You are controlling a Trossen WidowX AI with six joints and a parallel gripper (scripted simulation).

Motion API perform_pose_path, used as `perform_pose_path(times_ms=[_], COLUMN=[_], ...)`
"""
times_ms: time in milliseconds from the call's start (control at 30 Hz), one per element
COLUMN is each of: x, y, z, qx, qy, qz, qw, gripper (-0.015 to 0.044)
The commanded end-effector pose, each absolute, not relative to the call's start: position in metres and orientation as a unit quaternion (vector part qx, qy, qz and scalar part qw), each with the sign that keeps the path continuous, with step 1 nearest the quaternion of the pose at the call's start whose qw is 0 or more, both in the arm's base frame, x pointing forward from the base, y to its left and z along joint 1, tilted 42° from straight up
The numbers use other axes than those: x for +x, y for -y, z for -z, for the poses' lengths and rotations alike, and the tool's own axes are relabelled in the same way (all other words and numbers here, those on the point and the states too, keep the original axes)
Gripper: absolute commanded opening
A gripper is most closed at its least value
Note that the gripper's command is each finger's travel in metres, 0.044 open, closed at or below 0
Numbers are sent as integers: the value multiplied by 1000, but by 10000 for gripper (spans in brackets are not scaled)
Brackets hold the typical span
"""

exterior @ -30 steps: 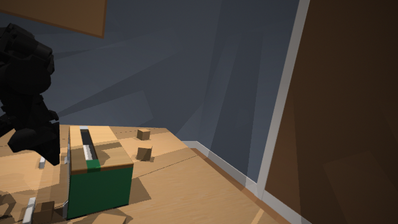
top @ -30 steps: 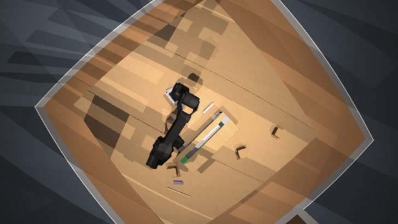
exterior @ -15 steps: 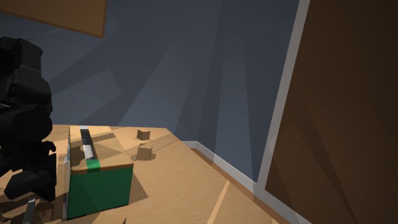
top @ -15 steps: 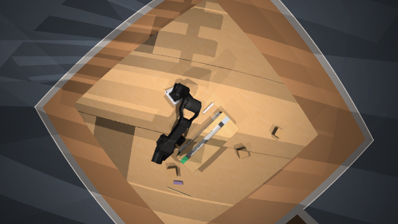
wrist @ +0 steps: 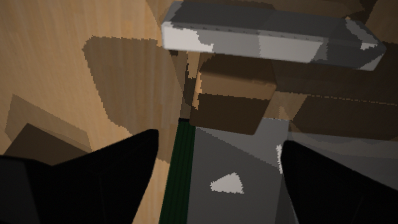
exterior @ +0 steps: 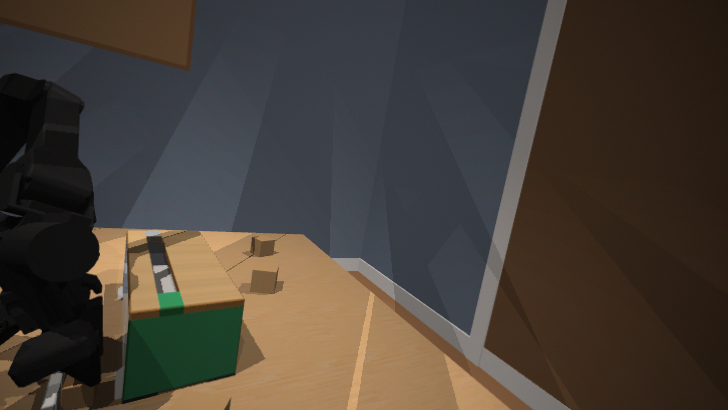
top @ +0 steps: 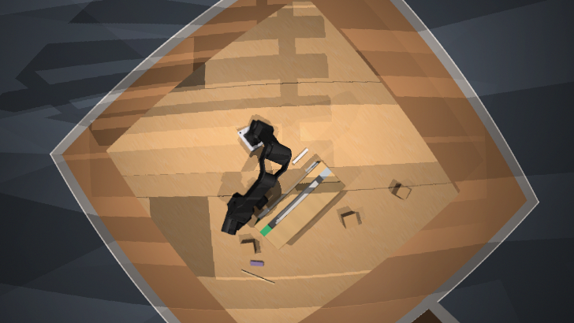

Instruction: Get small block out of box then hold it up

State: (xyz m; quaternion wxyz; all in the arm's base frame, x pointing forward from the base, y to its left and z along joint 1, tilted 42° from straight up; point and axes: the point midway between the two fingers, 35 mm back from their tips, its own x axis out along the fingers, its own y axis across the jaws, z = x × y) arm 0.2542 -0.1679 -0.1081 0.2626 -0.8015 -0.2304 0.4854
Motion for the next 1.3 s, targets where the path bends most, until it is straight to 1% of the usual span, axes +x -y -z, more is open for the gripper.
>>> perform_pose_path(times_ms=[0, 567, 800, 900, 1000, 1267], x=[254, 253, 253, 253, 253, 252], y=[162, 144, 144, 144, 152, 186], z=[114, 131, 131, 131, 124, 85], qx=[-799, -799, -799, -799, -799, -800], qy=[230, 231, 231, 231, 231, 231], qz=[-486, -485, -485, -485, -486, -486], qw=[269, 269, 269, 269, 268, 265], gripper=[285, 285, 101, 81, 3, 0])
